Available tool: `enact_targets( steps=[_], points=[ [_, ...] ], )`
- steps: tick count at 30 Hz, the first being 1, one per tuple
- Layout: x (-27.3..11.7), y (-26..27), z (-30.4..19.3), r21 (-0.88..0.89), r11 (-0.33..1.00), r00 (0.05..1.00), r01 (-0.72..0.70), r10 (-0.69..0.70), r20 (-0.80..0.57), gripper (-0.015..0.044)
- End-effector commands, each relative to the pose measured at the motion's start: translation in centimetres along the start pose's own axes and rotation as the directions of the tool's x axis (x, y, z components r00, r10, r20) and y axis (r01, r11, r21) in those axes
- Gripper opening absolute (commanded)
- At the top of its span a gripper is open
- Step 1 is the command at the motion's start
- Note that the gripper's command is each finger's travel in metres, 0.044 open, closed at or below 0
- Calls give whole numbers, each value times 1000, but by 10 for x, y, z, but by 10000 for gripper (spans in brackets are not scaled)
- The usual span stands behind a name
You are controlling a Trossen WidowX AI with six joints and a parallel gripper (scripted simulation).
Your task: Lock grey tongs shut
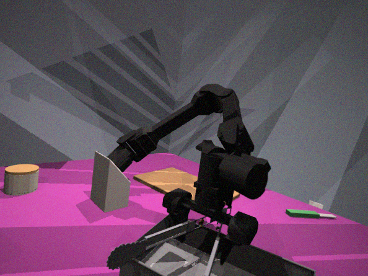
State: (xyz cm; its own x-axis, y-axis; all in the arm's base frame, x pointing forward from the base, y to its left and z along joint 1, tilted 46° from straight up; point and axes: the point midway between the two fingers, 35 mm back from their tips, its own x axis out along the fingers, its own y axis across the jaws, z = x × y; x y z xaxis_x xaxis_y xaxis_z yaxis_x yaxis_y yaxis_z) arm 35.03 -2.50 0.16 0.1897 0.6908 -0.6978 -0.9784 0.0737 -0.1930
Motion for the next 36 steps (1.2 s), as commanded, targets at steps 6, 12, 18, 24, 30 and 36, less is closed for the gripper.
enact_targets(
  steps=[6, 12, 18, 24, 30, 36],
  points=[
    [0, 0, 0, 0, 1000, 1000, 0, 0, 0, 387],
    [0, 0, 0, 0, 1000, 1000, 0, 0, 0, 347],
    [0, 0, 0, 0, 1000, 1000, 0, 0, 0, 307],
    [0, 0, 0, 0, 1000, 1000, 0, 0, 0, 267],
    [0, 0, 0, 0, 1000, 1000, 0, 0, 0, 227],
    [0, 0, 0, 0, 1000, 1000, 0, 0, 0, 187]
  ],
)
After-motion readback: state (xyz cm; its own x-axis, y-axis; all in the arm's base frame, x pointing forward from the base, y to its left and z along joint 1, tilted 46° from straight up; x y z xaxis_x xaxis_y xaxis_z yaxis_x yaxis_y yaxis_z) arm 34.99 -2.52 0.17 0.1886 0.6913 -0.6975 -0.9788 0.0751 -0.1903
